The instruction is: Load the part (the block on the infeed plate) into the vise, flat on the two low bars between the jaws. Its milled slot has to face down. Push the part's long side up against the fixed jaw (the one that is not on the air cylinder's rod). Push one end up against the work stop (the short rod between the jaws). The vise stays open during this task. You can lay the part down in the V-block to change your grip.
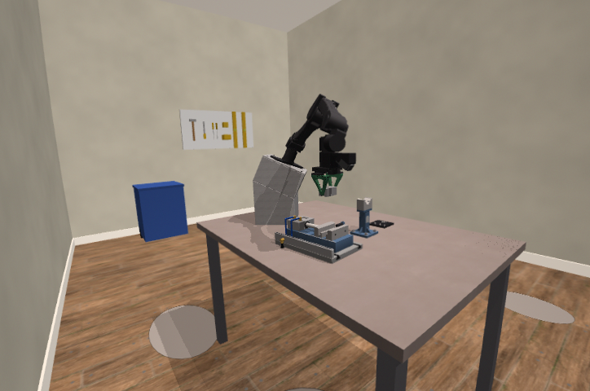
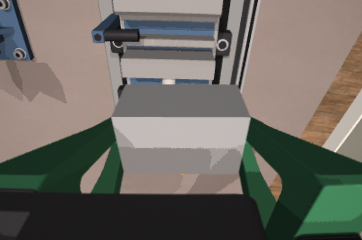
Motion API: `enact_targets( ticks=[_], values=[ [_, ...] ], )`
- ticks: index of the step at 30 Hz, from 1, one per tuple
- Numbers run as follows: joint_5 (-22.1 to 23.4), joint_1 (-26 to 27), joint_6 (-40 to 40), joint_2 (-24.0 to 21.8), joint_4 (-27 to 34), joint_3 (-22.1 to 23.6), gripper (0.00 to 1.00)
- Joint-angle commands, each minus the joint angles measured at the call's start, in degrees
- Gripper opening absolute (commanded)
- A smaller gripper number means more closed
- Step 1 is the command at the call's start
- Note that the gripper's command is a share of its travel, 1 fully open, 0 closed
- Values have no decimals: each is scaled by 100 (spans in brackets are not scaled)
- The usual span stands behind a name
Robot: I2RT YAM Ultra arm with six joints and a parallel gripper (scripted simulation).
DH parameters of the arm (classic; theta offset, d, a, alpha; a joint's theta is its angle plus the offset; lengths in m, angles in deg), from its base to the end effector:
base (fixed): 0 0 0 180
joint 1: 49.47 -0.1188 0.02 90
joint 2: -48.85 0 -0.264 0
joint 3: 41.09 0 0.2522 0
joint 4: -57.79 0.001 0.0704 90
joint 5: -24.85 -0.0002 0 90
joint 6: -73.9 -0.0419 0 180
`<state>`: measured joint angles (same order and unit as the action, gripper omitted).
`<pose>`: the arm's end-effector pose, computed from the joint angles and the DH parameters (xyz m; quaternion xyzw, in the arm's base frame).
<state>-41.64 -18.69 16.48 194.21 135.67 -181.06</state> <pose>0.4394 -0.2411 0.1371 -0.0273 0.9770 0.1429 0.1557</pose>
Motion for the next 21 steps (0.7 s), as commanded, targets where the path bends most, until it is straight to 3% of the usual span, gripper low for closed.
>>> enact_targets(
  ticks=[1,21],
  values=[
    [91,145,-136,-28,128,-282,0],
    [95,164,-152,2,167,-340,0]
  ],
)
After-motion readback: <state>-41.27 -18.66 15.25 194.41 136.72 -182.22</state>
